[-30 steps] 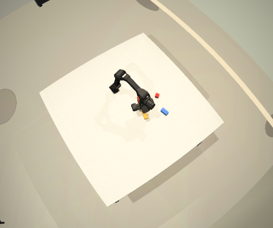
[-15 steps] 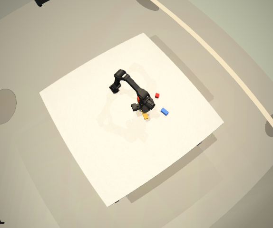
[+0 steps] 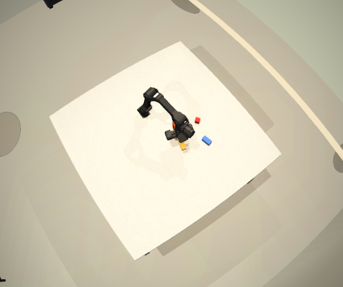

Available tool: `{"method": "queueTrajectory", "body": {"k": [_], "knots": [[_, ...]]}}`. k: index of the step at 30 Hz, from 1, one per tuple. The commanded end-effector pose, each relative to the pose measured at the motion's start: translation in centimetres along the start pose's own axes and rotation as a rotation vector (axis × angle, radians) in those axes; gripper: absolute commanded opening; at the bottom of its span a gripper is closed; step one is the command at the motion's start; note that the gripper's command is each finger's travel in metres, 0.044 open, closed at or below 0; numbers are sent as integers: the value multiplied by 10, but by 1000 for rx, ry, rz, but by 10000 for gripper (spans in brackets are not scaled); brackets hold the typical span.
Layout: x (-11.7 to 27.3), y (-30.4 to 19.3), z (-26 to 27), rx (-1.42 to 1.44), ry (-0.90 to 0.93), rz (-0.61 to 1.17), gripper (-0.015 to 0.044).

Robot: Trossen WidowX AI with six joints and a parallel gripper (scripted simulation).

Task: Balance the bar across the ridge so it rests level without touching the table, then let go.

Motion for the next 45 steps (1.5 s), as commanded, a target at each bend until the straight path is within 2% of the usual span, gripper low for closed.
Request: {"method": "queueTrajectory", "body": {"k": [1, 45], "knots": [[-1, 0, 0, -5, -1, -2, 0], [-4, 0, 0, -5, -1, -2, 0]]}}
Point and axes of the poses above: the point midway between the two fingers, 35 mm back from their tips, its own x axis back along the fingers, its own z axis across the jaws, y = z × x, the point moved 1 cm from there along x, back along the fingers, and after that the axes turned 2 degrees about x, right-handed, at the moved point
